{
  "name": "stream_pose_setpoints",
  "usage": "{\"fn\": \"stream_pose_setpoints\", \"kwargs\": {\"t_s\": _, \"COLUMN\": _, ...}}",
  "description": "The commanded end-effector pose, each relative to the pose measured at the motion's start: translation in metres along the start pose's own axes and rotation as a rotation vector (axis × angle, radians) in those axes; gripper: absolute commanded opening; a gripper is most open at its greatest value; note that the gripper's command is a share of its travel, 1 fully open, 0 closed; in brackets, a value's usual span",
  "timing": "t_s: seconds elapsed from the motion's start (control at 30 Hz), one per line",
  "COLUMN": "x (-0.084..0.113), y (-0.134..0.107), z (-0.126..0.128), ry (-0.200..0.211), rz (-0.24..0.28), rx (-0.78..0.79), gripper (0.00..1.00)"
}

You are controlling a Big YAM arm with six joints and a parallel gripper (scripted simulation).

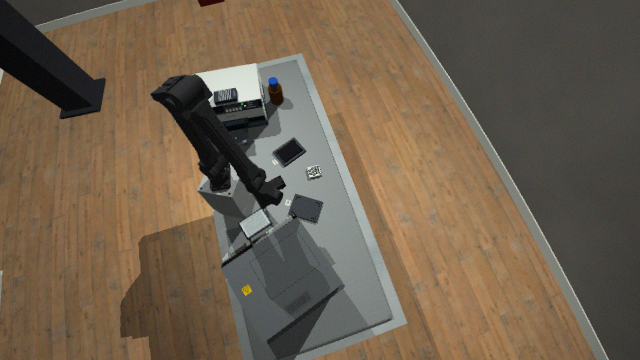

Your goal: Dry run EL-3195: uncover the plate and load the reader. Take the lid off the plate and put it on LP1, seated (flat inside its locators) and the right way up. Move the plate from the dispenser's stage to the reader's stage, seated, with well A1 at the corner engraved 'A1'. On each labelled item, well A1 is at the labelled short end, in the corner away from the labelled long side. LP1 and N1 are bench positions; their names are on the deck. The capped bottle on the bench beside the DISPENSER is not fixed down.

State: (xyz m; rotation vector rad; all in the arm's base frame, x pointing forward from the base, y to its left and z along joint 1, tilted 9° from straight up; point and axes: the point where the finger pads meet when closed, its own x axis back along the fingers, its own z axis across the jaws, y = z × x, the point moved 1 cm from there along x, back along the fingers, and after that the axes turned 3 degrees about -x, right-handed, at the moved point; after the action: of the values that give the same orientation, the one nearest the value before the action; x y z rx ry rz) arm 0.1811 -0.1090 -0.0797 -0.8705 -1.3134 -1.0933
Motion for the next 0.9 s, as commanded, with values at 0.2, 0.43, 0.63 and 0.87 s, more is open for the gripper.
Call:
{"fn": "stream_pose_setpoints", "kwargs": {"t_s": 0.2, "x": 0.004, "y": 0.039, "z": 0.018, "ry": -0.027, "rz": -0.028, "rx": -0.102, "gripper": 0.00}}
{"fn": "stream_pose_setpoints", "kwargs": {"t_s": 0.43, "x": 0.002, "y": 0.055, "z": 0.031, "ry": -0.017, "rz": -0.036, "rx": -0.116, "gripper": 0.00}}
{"fn": "stream_pose_setpoints", "kwargs": {"t_s": 0.63, "x": 0.003, "y": 0.076, "z": 0.051, "ry": -0.015, "rz": -0.055, "rx": -0.147, "gripper": 0.00}}
{"fn": "stream_pose_setpoints", "kwargs": {"t_s": 0.87, "x": 0.003, "y": 0.089, "z": 0.075, "ry": -0.003, "rz": -0.061, "rx": -0.159, "gripper": 0.00}}
